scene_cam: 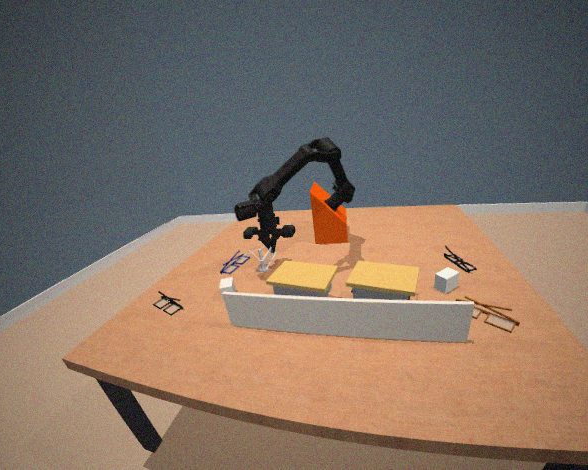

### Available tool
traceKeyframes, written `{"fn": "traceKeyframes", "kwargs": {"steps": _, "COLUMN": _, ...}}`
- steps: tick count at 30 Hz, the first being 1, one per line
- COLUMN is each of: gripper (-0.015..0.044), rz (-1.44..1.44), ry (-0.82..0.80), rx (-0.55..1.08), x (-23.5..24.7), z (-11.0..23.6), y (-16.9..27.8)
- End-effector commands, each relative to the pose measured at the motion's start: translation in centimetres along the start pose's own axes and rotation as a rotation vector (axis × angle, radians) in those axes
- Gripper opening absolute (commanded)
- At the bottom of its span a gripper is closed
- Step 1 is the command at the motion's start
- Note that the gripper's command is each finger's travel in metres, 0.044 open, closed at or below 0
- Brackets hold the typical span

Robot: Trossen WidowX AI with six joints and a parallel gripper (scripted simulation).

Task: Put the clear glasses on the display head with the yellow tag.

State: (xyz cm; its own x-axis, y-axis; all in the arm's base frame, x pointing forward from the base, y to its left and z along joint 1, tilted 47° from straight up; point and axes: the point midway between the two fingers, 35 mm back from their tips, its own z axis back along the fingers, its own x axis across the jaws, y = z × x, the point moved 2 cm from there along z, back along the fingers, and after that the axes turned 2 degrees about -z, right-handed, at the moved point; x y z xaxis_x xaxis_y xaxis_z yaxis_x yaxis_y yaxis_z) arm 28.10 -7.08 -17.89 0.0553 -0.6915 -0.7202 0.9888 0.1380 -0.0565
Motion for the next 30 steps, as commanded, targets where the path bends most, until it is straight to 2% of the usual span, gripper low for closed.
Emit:
{"fn": "traceKeyframes", "kwargs": {"steps": 1, "gripper": 0.0, "rz": -0.003, "ry": 0.0, "rx": 0.009, "x": 0.0, "z": -0.3, "y": 0.0}}
{"fn": "traceKeyframes", "kwargs": {"steps": 30, "gripper": 0.0, "rz": -0.003, "ry": 0.001, "rx": 0.009, "x": -1.8, "z": -0.3, "y": 1.8}}
